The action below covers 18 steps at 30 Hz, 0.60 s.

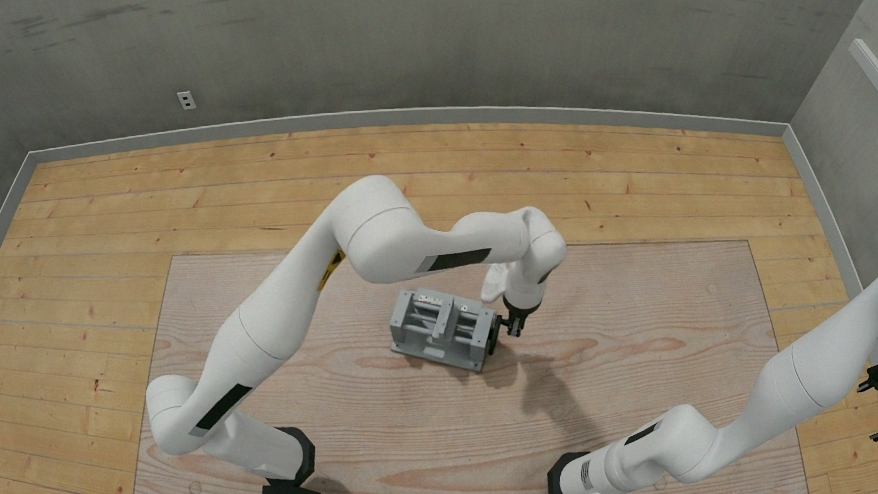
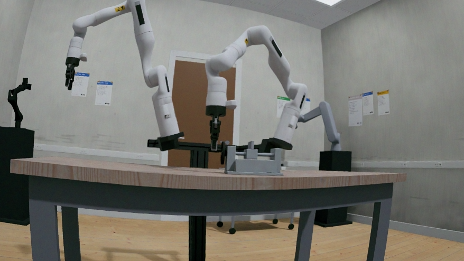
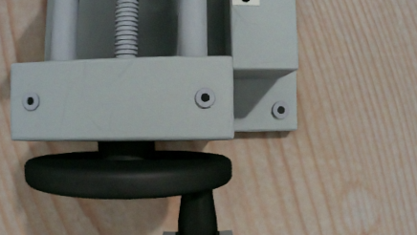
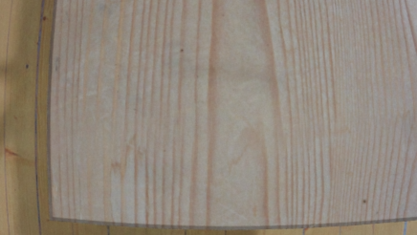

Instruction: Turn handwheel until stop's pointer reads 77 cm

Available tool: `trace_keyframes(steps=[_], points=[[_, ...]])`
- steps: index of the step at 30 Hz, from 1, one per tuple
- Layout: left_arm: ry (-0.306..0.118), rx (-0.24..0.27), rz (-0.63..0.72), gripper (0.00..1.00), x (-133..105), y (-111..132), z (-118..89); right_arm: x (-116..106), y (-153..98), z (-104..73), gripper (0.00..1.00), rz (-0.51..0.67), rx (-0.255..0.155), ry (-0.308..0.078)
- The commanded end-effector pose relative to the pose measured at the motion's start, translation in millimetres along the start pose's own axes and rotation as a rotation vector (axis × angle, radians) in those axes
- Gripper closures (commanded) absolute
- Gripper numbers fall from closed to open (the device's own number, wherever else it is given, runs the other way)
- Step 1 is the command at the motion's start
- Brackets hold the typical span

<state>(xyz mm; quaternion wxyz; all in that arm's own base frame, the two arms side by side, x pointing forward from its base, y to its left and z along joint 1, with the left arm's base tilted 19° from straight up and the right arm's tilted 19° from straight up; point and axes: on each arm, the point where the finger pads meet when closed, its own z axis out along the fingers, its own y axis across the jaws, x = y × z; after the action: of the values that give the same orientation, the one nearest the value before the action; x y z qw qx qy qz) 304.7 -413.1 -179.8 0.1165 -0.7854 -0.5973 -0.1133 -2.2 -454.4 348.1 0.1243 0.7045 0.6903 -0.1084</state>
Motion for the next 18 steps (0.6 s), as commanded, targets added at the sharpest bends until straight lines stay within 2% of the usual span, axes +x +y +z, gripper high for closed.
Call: trace_keyframes(steps=[1, 8, 18], points=[[-0.006, -0.006, 0.006, 0.842, -3, 3, 13, 1, -1, -0.7, 0.002, -0.012, 0.004, 0.005], [-0.002, 0.000, 0.007, 0.842, 0, -6, 29, 1, -1, -0.7, 0.002, -0.012, 0.004, 0.005], [-0.004, -0.002, 0.007, 0.842, -1, -18, 35, 1, -1, -0.7, 0.002, -0.012, 0.004, 0.005]])
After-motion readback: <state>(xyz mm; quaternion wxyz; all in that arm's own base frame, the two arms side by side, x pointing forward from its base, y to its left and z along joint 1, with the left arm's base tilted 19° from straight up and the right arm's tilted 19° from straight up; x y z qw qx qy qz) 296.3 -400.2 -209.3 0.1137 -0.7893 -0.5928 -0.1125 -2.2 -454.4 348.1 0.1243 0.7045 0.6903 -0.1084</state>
